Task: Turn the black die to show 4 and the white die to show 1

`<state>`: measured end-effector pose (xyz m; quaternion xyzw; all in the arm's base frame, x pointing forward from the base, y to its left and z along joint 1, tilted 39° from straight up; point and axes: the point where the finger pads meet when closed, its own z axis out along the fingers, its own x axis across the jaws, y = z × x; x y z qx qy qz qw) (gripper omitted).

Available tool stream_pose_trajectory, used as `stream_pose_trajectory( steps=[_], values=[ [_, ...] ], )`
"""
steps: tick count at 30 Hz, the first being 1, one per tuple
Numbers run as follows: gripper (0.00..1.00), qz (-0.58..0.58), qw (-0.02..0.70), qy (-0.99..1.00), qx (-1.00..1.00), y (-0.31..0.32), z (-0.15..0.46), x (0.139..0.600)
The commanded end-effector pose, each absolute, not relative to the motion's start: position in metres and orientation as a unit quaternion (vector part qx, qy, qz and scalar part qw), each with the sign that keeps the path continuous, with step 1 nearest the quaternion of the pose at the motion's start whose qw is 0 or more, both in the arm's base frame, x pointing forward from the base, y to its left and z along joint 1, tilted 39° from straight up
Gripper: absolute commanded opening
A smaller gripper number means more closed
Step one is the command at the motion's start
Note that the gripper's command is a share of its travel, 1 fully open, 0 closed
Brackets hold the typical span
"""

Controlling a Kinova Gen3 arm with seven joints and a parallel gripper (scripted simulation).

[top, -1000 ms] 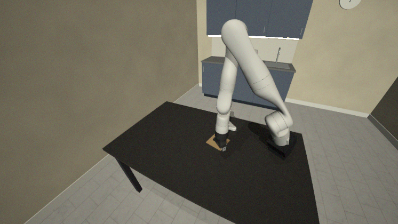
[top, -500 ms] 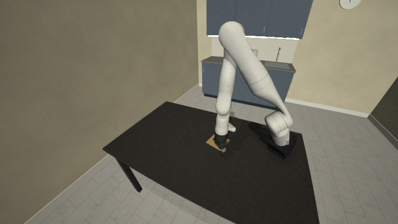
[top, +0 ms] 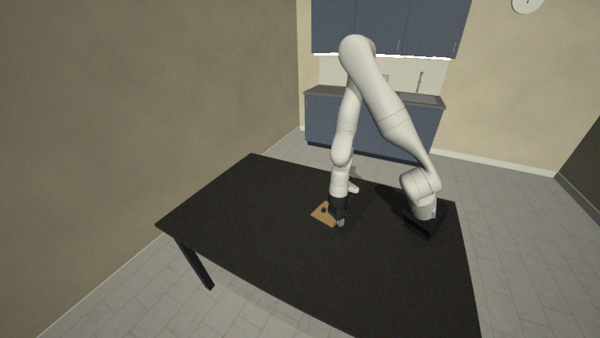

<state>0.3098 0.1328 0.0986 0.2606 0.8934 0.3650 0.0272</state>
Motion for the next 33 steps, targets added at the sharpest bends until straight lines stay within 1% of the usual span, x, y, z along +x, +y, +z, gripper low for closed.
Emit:
stream_pose_trajectory(
  steps=[1, 8, 16, 24, 28, 30, 33],
  values=[
    [0.4, 0.393, 0.007, 0.876, 0.279, 0.126, 0.09, 0.307],
    [0.4, 0.459, -0.012, 0.843, 0.278, 0.115, 0.072, 0.297],
    [0.4, 0.532, -0.008, 0.802, 0.271, 0.115, 0.061, 0.289],
    [0.4, 0.63, 0.036, 0.734, 0.252, 0.126, 0.063, 0.287],
    [0.4, 0.66, 0.061, 0.708, 0.243, 0.131, 0.068, 0.289],
    [0.4, 0.66, 0.061, 0.708, 0.243, 0.131, 0.068, 0.289],
    [0.4, 0.686, 0.087, 0.683, 0.235, 0.137, 0.075, 0.293]
  ],
)
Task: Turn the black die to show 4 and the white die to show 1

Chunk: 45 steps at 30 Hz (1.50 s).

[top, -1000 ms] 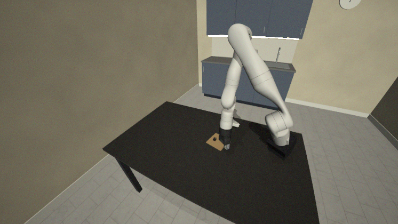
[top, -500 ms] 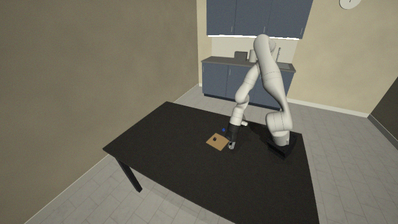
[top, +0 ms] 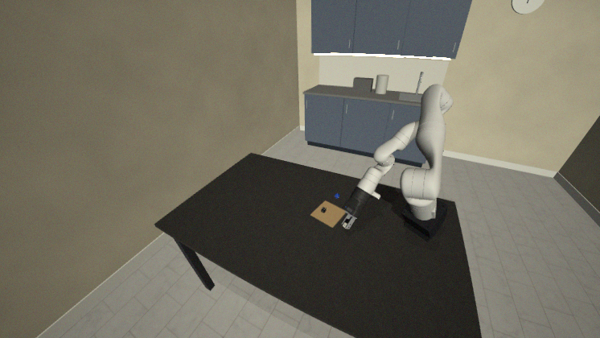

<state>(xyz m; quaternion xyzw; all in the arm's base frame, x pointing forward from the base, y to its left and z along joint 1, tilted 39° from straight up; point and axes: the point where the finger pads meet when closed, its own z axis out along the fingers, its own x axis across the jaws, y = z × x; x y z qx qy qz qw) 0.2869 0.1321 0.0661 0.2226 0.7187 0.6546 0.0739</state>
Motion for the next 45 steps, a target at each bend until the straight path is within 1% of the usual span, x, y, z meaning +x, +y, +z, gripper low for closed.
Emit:
stream_pose_trajectory(
  steps=[1, 12, 22, 45],
  values=[
    [0.4, 0.694, 0.096, 0.675, 0.232, 0.138, 0.078, 0.294],
    [0.4, 0.741, 0.171, 0.615, 0.208, 0.149, 0.102, 0.309],
    [0.4, 0.748, 0.187, 0.603, 0.203, 0.15, 0.108, 0.312],
    [0.4, 0.748, 0.188, 0.603, 0.203, 0.158, 0.098, 0.316]
  ],
)
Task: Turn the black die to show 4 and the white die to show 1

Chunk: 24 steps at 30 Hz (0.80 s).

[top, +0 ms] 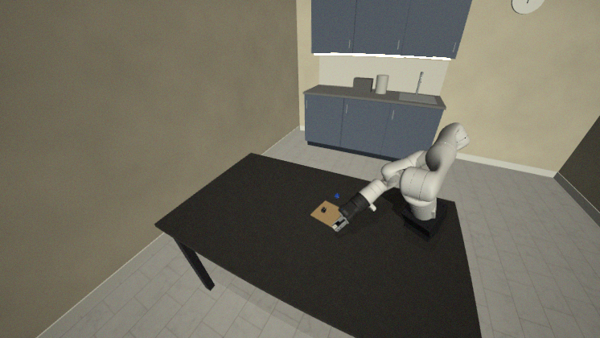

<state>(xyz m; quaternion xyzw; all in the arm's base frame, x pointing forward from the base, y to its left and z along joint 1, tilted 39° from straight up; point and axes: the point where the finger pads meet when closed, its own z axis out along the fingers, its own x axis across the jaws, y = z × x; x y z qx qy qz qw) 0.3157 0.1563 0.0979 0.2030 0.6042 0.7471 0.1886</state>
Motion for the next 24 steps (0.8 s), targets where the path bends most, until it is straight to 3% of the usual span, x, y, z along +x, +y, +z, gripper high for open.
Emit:
stream_pose_trajectory(
  steps=[1, 24],
  values=[
    [0.4, 0.748, 0.188, 0.603, 0.203, 0.158, 0.097, 0.316],
    [0.4, 0.748, 0.188, 0.603, 0.203, 0.169, 0.082, 0.322]
  ],
)
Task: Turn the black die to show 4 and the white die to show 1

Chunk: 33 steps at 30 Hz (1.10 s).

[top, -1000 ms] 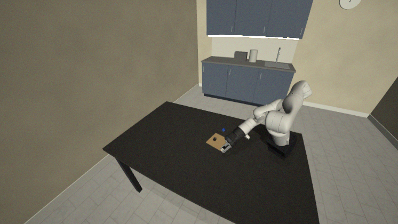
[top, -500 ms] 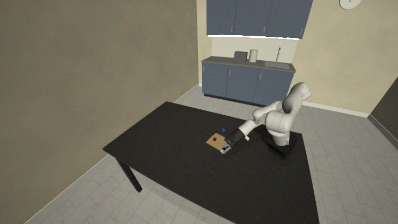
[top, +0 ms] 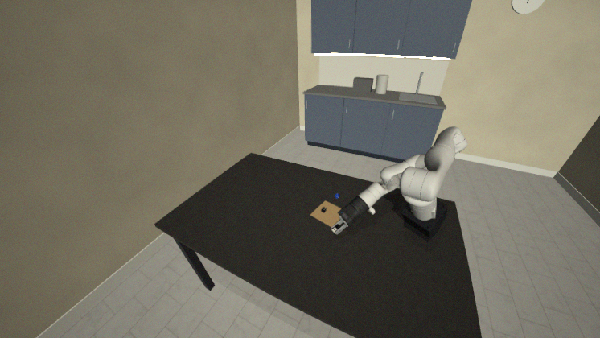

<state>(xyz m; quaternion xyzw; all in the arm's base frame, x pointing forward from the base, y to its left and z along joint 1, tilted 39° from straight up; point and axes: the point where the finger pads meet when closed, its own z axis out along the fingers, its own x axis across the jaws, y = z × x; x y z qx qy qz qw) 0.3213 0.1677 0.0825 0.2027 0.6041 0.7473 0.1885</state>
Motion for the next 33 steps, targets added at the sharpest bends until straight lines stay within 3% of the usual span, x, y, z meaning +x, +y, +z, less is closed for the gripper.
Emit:
stream_pose_trajectory(
  steps=[1, 33],
  values=[
    [0.4, 0.748, 0.188, 0.603, 0.203, 0.17, 0.081, 0.322],
    [0.4, 0.748, 0.188, 0.603, 0.203, 0.187, 0.058, 0.331]
  ],
)
